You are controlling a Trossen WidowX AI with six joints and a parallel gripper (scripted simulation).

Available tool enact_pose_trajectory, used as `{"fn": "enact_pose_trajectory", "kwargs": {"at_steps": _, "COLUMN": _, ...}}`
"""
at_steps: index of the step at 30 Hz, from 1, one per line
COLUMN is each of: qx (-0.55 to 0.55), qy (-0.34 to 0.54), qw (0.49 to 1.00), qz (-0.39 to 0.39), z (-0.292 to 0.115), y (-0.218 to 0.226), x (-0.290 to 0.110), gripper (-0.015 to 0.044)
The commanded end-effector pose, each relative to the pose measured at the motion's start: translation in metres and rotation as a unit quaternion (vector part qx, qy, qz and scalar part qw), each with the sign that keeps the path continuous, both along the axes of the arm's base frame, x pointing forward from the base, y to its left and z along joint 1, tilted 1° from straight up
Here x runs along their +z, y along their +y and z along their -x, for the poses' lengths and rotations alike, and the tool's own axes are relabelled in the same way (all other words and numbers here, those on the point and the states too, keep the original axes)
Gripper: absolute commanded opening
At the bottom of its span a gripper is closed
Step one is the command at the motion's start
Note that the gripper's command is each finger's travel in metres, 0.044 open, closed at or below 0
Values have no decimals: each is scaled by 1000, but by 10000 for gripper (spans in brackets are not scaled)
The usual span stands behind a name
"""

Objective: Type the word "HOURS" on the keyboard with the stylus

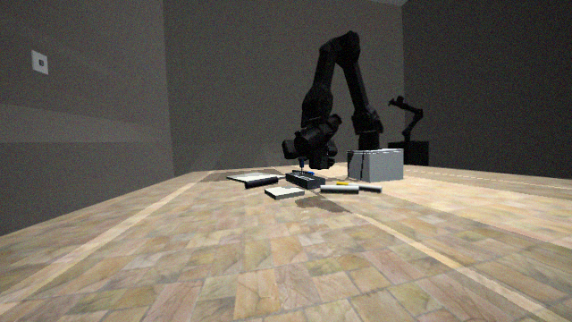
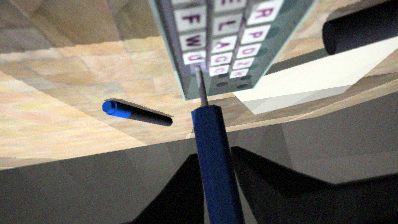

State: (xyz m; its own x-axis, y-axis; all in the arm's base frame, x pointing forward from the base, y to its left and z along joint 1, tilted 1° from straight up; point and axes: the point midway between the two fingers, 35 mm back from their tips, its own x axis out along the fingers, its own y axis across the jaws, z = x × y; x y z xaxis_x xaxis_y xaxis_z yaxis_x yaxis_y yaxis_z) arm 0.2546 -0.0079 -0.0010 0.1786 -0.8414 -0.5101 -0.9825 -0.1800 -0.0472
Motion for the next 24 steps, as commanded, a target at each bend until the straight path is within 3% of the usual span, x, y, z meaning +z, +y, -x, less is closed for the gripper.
{"fn": "enact_pose_trajectory", "kwargs": {"at_steps": 1, "qx": 2, "qy": 4, "qw": 1000, "qz": 4, "z": 1, "y": -1, "x": -2, "gripper": 81}}
{"fn": "enact_pose_trajectory", "kwargs": {"at_steps": 24, "qx": 2, "qy": 5, "qw": 1000, "qz": 4, "z": 0, "y": -1, "x": -10, "gripper": 81}}
